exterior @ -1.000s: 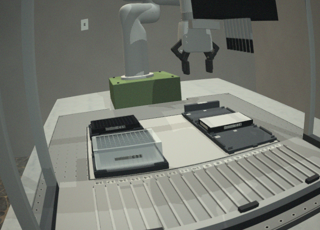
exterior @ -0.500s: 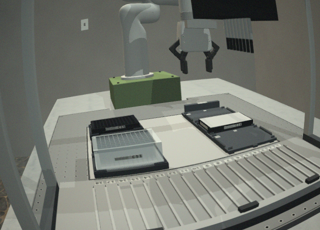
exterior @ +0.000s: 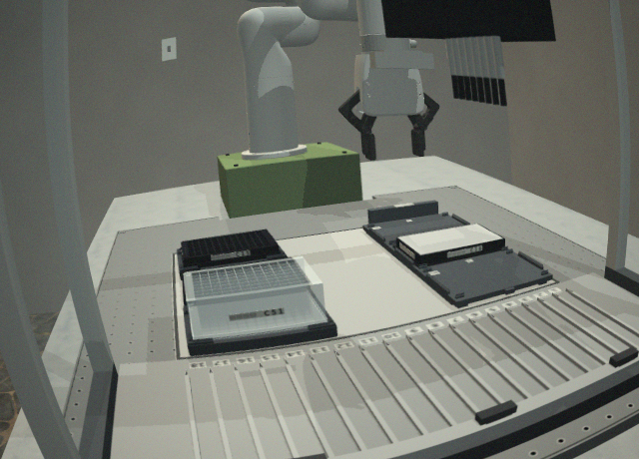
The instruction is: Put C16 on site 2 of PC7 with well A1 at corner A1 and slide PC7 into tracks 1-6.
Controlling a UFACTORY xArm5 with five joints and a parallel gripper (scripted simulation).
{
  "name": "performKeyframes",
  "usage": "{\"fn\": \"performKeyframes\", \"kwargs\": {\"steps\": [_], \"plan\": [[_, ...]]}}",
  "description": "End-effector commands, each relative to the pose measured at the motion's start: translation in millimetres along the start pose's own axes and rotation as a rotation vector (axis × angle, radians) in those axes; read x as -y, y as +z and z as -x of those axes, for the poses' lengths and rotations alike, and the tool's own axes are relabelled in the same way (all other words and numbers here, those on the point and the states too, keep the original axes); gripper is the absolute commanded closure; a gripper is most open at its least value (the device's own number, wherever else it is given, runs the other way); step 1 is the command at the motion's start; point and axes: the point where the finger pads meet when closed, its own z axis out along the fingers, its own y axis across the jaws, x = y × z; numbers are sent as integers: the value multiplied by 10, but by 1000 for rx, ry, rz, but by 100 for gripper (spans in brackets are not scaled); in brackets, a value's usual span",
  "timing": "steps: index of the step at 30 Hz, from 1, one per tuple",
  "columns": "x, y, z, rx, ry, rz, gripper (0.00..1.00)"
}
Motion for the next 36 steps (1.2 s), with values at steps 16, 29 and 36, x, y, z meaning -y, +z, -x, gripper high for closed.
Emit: {"fn": "performKeyframes", "kwargs": {"steps": [16,29,36], "plan": [[8,270,-8,-2,0,-1,19],[10,471,-6,-2,0,-1,19],[12,571,-5,-2,0,-1,19]]}}
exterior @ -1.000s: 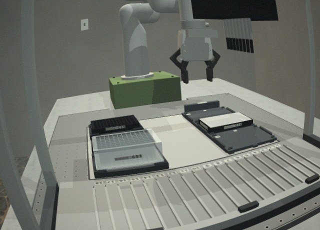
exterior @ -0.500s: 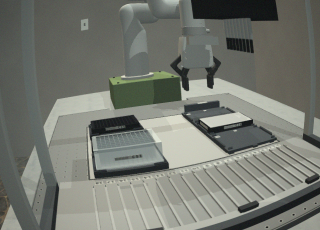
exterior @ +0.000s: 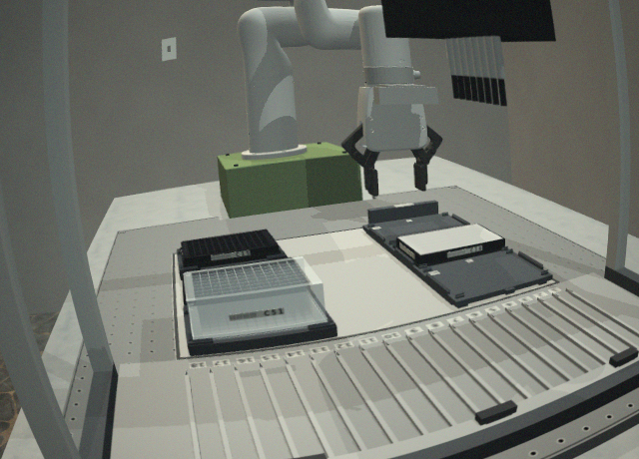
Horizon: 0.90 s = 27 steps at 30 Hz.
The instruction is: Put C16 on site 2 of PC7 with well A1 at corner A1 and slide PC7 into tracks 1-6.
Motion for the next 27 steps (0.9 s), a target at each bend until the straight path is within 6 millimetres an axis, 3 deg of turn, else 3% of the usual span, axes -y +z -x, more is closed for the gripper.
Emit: {"fn": "performKeyframes", "kwargs": {"steps": [1,27], "plan": [[5,57,-10,-2,0,-1,19],[7,203,-9,-2,0,-1,19]]}}
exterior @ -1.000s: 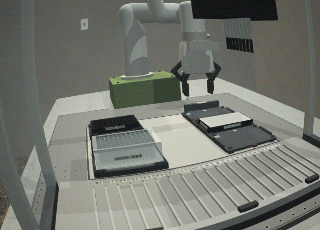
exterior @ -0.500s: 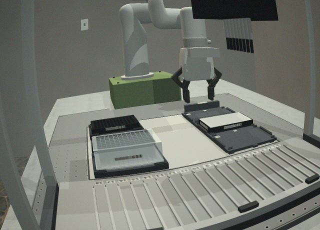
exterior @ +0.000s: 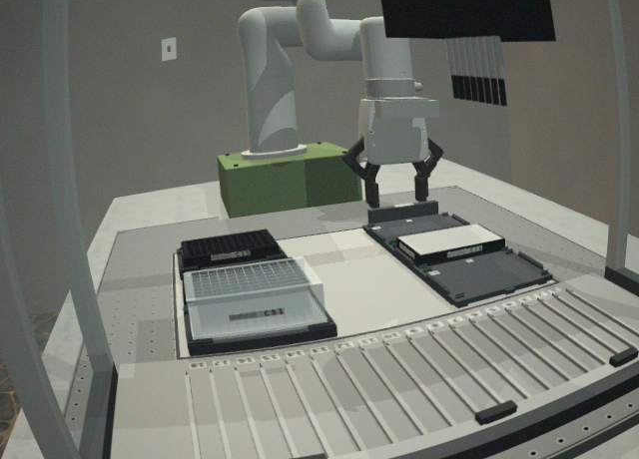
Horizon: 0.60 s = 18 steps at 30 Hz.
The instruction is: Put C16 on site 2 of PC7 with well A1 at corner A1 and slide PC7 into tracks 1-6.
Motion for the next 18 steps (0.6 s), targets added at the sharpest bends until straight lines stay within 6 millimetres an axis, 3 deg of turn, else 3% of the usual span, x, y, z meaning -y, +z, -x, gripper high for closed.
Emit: {"fn": "performKeyframes", "kwargs": {"steps": [1,18], "plan": [[5,4,-11,-3,0,-1,19],[7,104,-10,-3,0,-1,19]]}}
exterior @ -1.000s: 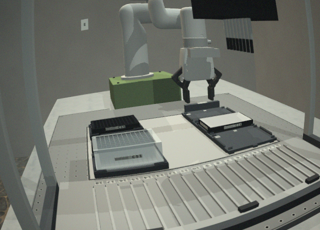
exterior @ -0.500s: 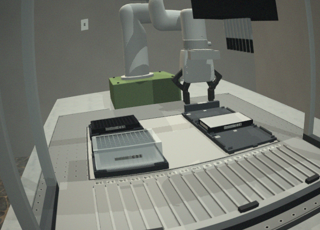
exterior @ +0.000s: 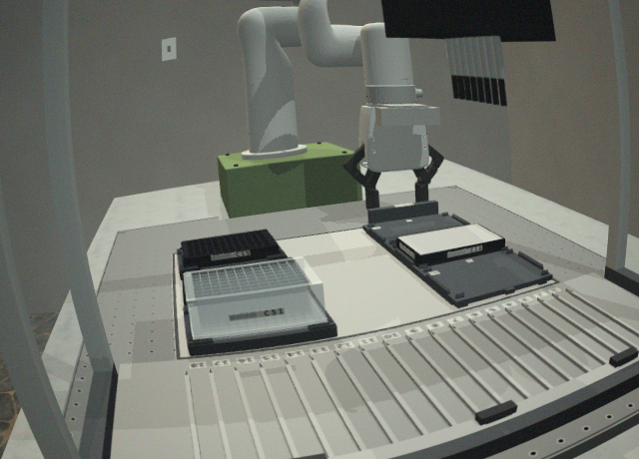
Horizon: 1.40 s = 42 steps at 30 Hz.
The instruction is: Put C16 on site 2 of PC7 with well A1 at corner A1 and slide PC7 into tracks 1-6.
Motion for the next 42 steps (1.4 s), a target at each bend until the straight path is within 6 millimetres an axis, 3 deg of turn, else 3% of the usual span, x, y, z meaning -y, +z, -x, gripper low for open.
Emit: {"fn": "performKeyframes", "kwargs": {"steps": [1,18,42], "plan": [[5,6,-12,-3,0,-1,19],[6,39,-11,-3,0,-1,19],[6,40,-231,-2,0,-2,19]]}}
